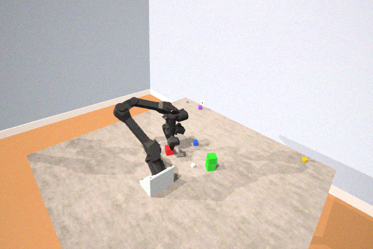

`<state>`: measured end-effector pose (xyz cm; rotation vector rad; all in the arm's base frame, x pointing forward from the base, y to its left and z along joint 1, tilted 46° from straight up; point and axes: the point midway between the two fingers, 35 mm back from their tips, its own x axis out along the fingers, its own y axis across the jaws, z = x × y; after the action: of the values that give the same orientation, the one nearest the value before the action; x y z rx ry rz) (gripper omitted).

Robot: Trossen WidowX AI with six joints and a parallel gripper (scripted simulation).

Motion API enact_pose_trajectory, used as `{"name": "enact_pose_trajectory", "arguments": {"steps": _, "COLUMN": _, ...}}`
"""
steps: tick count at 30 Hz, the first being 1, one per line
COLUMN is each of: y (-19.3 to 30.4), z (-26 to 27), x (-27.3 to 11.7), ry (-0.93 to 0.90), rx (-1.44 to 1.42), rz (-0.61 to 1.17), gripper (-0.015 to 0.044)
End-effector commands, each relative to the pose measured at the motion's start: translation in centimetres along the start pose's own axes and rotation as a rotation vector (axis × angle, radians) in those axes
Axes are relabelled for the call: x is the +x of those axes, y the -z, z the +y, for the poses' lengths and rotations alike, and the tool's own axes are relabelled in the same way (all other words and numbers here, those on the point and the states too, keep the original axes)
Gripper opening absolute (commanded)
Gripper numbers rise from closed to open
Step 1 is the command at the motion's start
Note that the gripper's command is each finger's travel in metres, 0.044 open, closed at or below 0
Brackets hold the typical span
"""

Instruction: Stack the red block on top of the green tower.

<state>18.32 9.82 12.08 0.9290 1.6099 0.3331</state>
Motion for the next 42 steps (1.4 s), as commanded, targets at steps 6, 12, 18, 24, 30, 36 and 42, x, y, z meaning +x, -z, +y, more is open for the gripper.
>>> {"name": "enact_pose_trajectory", "arguments": {"steps": 6, "y": 0.0, "z": -0.1, "x": 1.5, "ry": -0.002, "rx": 0.006, "rz": 0.003, "gripper": 0.044}}
{"name": "enact_pose_trajectory", "arguments": {"steps": 12, "y": 0.0, "z": -0.1, "x": 2.4, "ry": -0.002, "rx": 0.006, "rz": 0.003, "gripper": 0.044}}
{"name": "enact_pose_trajectory", "arguments": {"steps": 18, "y": 0.1, "z": 0.0, "x": 3.4, "ry": -0.004, "rx": 0.005, "rz": 0.004, "gripper": 0.044}}
{"name": "enact_pose_trajectory", "arguments": {"steps": 24, "y": 0.2, "z": 0.0, "x": 4.3, "ry": -0.006, "rx": 0.005, "rz": 0.005, "gripper": 0.044}}
{"name": "enact_pose_trajectory", "arguments": {"steps": 30, "y": 0.3, "z": 0.0, "x": 4.9, "ry": -0.009, "rx": 0.006, "rz": 0.006, "gripper": 0.044}}
{"name": "enact_pose_trajectory", "arguments": {"steps": 36, "y": 0.3, "z": 0.0, "x": 4.9, "ry": -0.009, "rx": 0.006, "rz": 0.006, "gripper": 0.044}}
{"name": "enact_pose_trajectory", "arguments": {"steps": 42, "y": 0.3, "z": 0.0, "x": 4.9, "ry": -0.007, "rx": 0.002, "rz": 0.006, "gripper": 0.044}}
